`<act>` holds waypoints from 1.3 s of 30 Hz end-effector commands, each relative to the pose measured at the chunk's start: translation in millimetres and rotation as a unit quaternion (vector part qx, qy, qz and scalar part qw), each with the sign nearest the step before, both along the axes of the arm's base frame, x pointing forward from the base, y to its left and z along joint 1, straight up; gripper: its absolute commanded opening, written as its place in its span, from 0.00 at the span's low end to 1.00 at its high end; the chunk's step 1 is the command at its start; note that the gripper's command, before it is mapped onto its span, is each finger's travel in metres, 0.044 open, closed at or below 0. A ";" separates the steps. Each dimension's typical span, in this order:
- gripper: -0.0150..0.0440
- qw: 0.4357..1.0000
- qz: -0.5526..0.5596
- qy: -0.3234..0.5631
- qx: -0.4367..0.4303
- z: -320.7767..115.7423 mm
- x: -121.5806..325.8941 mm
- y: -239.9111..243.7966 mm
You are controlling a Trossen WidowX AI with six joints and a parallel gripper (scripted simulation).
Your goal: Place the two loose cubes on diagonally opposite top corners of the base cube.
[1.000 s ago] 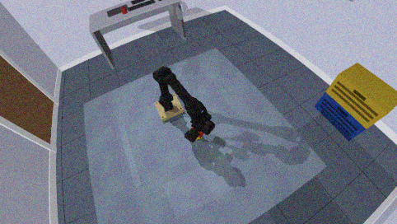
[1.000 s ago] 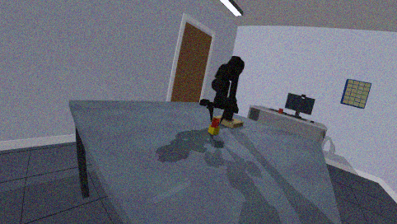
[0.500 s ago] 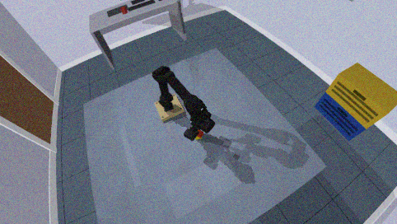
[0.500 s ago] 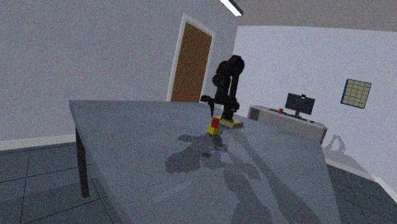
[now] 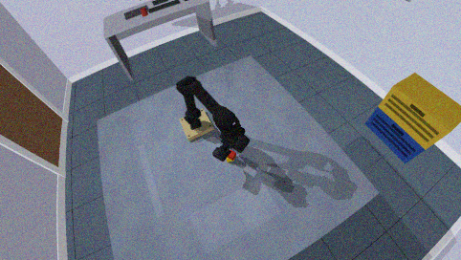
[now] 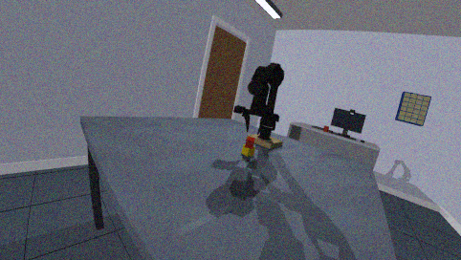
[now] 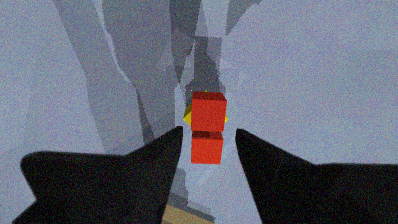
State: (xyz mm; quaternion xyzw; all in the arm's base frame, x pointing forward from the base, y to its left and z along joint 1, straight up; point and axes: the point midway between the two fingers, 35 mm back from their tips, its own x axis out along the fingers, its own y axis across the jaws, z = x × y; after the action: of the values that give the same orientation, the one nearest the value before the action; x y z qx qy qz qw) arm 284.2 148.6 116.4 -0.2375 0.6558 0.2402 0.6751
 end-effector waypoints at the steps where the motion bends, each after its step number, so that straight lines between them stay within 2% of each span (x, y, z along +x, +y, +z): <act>1: 0.60 1.000 0.000 -0.003 0.002 8.1 1.0 0.4; 15: 0.60 1.000 0.000 -0.003 0.002 22.4 0.6 0.2; 20: 0.82 1.000 0.000 0.001 0.000 20.9 -2.1 1.9; 23: 0.93 1.000 0.000 0.002 0.002 21.7 -22.6 32.4; 29: 0.93 1.000 0.000 0.005 0.005 23.6 -81.4 91.7; 39: 0.93 1.000 0.000 0.005 0.005 23.6 -83.4 93.3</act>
State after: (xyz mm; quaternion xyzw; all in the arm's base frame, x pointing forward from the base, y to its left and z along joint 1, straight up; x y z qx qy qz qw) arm 202.6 242.2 140.5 -0.2329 0.6562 0.2473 0.6738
